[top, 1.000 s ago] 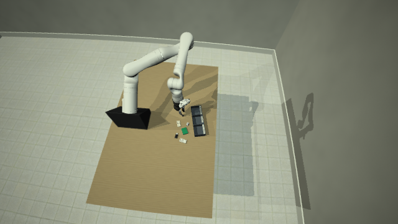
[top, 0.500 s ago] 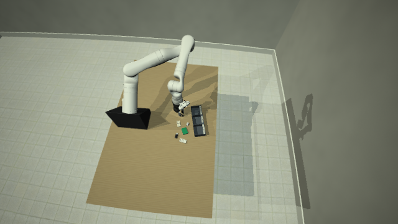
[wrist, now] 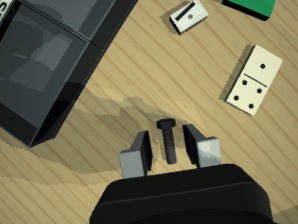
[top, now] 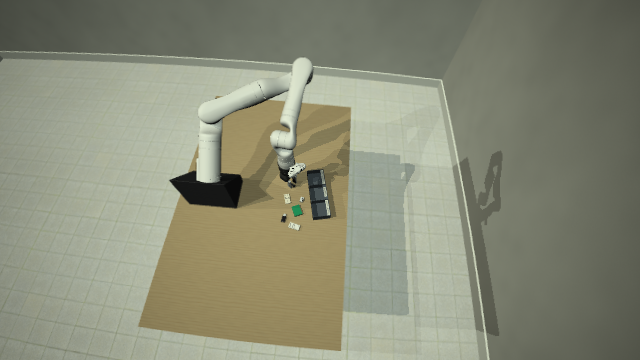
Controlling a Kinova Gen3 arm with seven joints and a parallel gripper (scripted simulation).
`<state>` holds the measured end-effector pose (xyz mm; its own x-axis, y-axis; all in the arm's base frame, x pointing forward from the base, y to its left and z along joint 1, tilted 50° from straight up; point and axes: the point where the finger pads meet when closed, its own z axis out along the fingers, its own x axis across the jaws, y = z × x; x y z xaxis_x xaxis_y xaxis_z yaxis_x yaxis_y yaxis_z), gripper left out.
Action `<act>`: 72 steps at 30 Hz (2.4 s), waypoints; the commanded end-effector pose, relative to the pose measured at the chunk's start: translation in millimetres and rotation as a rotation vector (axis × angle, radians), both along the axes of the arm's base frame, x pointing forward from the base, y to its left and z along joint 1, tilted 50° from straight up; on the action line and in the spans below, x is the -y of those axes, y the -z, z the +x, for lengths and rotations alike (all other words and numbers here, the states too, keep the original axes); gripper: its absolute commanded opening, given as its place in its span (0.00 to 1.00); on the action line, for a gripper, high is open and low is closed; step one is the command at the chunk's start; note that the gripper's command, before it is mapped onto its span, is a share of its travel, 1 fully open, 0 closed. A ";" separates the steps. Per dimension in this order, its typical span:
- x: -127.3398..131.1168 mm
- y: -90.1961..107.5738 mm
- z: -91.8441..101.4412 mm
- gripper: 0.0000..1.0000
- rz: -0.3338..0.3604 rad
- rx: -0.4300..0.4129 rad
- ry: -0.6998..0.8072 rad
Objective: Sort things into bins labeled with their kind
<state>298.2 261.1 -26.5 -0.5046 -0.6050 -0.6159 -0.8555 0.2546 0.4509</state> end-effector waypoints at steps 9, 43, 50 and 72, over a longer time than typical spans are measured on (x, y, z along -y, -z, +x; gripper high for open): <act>-1.6 2.4 -2.0 0.62 -0.001 -0.003 -0.003; -1.7 2.3 -1.5 0.00 -0.001 -0.003 -0.003; 10.8 -8.4 0.5 0.00 -0.001 -0.003 -0.003; 43.5 -36.4 5.8 0.00 -0.001 -0.003 -0.003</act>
